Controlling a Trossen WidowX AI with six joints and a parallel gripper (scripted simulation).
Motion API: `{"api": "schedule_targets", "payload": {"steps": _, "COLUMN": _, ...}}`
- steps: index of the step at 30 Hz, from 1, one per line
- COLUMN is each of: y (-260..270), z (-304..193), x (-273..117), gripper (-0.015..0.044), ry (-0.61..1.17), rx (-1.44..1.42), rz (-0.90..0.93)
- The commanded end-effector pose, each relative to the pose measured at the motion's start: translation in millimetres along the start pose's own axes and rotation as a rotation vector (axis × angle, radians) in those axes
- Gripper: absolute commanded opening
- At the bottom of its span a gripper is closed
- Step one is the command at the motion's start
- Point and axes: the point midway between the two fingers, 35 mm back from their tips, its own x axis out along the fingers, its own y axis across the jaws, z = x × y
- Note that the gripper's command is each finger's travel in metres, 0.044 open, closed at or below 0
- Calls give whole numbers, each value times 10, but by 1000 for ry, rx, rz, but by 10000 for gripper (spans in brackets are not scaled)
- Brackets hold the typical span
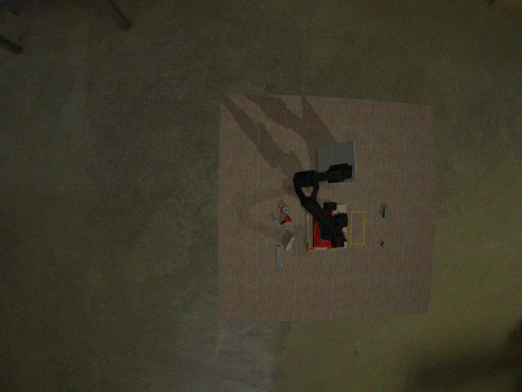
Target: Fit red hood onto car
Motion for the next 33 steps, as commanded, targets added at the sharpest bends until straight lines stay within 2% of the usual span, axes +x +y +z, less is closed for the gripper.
{"api": "schedule_targets", "payload": {"steps": 1, "y": 4, "z": -2, "x": 27, "gripper": 440, "ry": 5, "rx": -8, "rz": 1}}
{"api": "schedule_targets", "payload": {"steps": 20, "y": 7, "z": -6, "x": 119, "gripper": 440, "ry": 6, "rx": -8, "rz": 1}}
{"api": "schedule_targets", "payload": {"steps": 24, "y": 2, "z": -3, "x": 98, "gripper": 335, "ry": 1, "rx": 0, "rz": 0}}
{"api": "schedule_targets", "payload": {"steps": 33, "y": 2, "z": -3, "x": 98, "gripper": 275, "ry": 1, "rx": 0, "rz": 0}}
